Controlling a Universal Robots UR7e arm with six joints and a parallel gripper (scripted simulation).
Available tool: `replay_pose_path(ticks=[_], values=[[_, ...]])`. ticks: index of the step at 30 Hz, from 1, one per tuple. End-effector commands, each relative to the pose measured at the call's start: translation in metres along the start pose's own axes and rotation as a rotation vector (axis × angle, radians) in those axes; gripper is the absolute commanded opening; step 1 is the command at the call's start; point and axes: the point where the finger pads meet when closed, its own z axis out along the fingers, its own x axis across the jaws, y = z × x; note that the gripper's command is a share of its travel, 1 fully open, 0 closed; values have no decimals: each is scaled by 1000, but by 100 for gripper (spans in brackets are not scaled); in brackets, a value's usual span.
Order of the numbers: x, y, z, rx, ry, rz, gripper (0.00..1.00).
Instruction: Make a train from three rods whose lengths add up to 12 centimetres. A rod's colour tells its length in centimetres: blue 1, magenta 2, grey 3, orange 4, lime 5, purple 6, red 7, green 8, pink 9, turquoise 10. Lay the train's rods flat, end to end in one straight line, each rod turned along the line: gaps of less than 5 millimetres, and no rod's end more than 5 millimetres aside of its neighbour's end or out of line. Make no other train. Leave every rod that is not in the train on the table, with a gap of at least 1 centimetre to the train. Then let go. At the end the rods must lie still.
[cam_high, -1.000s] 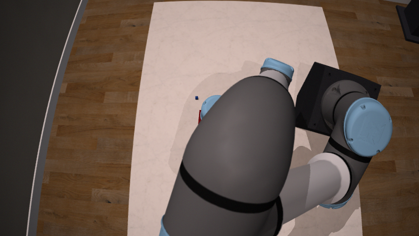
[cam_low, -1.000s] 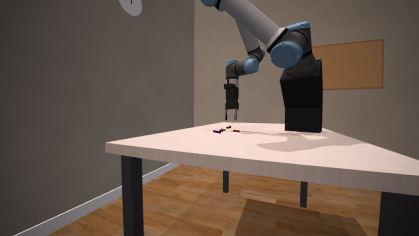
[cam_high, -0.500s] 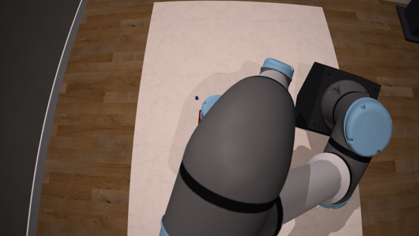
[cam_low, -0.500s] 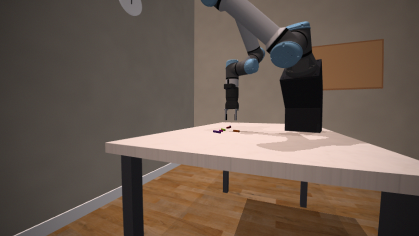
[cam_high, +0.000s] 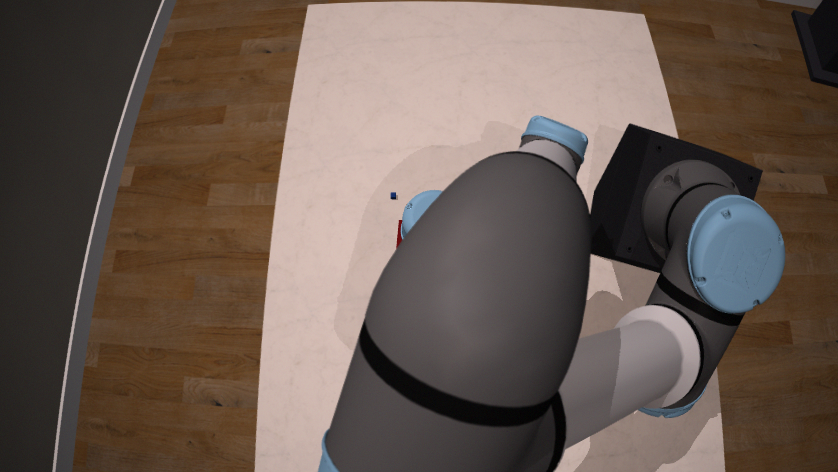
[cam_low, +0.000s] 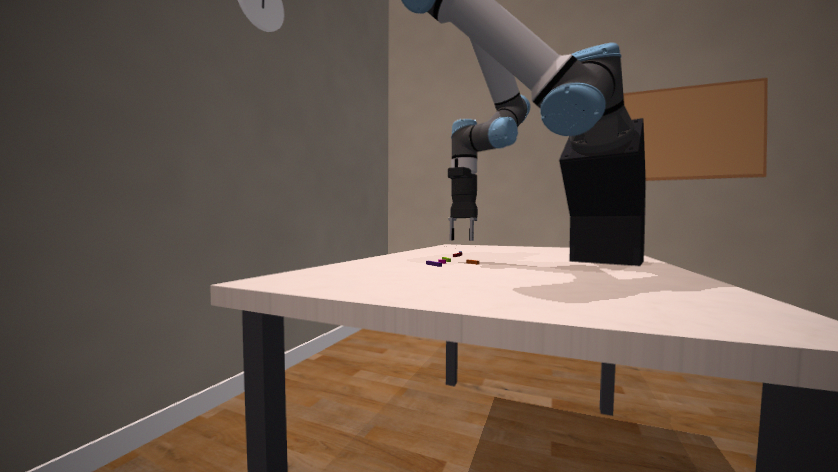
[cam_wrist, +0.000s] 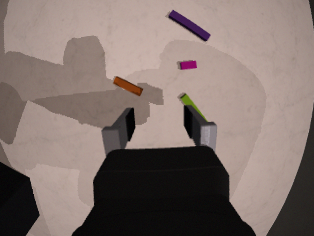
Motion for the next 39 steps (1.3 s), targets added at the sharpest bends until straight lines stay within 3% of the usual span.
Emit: replay_pose_path(ticks=[1, 15, 26, 39], values=[[0, 0, 0, 0, 1, 0, 100], [0, 0, 0, 0, 1, -12, 100], [-1, -2, 0, -1, 1, -150, 100], [-4, -4, 0, -1, 1, -587, 100]])
